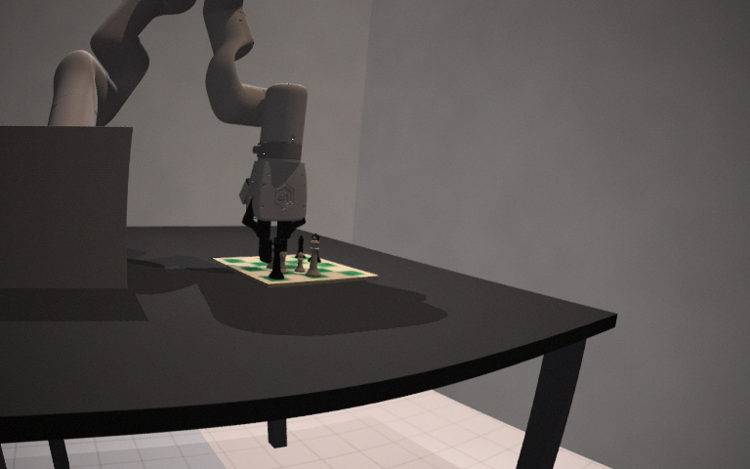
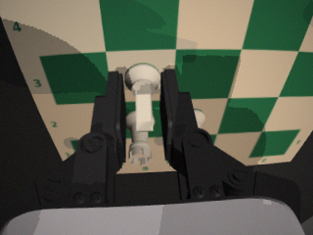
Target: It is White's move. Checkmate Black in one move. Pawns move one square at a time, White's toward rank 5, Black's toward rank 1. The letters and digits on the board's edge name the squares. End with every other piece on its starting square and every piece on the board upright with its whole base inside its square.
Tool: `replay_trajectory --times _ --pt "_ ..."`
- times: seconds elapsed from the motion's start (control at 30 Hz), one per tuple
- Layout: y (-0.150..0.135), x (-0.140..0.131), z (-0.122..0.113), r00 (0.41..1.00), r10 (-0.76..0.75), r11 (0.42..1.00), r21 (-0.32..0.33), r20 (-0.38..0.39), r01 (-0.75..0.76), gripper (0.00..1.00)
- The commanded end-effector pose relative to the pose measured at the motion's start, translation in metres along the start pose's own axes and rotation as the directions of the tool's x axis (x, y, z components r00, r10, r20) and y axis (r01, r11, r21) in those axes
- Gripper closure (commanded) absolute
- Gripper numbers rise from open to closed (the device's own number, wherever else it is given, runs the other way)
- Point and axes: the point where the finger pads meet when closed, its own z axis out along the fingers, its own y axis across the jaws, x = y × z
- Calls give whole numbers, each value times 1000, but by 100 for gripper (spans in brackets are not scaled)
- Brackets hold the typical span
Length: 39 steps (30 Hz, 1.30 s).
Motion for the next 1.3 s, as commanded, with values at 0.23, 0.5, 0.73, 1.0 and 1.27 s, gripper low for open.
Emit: replay_trajectory --times 0.23,0.5,0.73,1.0,1.27 --pt "1 -1 -1 1000 1 1000 -3 2 -1 63" --pt "1 -1 -2 1000 1 1000 -3 2 -1 63" --pt "1 -1 -16 1000 1 1000 -3 2 -1 63" --pt "1 -1 -47 1000 1 1000 -3 2 -1 63" --pt "1 -1 -84 1000 1 1000 -3 2 -1 63"
